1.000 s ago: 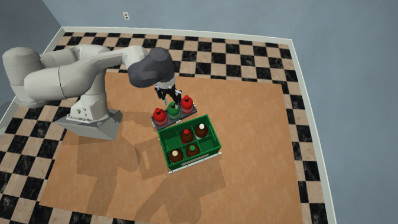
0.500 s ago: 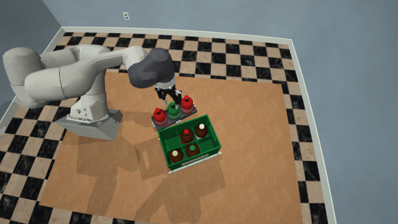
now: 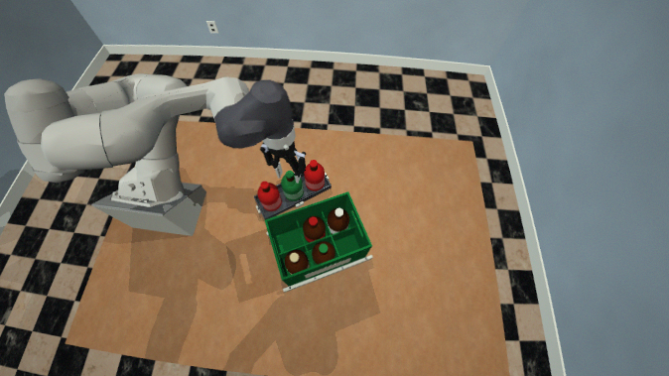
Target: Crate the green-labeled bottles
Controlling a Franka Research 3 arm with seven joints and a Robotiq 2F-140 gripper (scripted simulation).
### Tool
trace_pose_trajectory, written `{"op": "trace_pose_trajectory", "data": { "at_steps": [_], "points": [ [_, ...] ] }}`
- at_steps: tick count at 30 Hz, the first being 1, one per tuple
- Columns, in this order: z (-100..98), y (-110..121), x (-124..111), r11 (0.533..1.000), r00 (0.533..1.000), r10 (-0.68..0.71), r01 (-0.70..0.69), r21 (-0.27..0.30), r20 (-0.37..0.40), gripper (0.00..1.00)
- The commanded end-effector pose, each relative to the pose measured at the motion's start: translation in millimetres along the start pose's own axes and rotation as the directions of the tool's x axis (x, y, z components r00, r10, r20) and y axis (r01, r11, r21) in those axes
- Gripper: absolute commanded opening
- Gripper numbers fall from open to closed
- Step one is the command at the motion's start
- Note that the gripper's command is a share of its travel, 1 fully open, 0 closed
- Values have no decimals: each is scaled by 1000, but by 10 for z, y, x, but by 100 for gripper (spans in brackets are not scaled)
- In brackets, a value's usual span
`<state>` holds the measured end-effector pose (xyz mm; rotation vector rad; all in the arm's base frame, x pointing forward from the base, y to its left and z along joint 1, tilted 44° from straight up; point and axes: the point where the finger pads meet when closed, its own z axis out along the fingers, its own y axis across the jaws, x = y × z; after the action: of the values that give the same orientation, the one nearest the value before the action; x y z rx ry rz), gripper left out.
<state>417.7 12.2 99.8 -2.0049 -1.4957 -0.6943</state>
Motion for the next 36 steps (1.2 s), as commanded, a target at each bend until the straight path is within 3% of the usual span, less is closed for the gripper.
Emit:
{"op": "trace_pose_trajectory", "data": {
  "at_steps": [1,16,17,36],
  "points": [
    [19,-6,6,1000,1000,1,-1,1,3,38],
    [19,-6,6,1000,1000,1,-1,1,3,38],
    [19,-6,6,1000,1000,1,-1,1,3,0],
    [19,-6,6,1000,1000,1,-1,1,3,0]
  ]
}}
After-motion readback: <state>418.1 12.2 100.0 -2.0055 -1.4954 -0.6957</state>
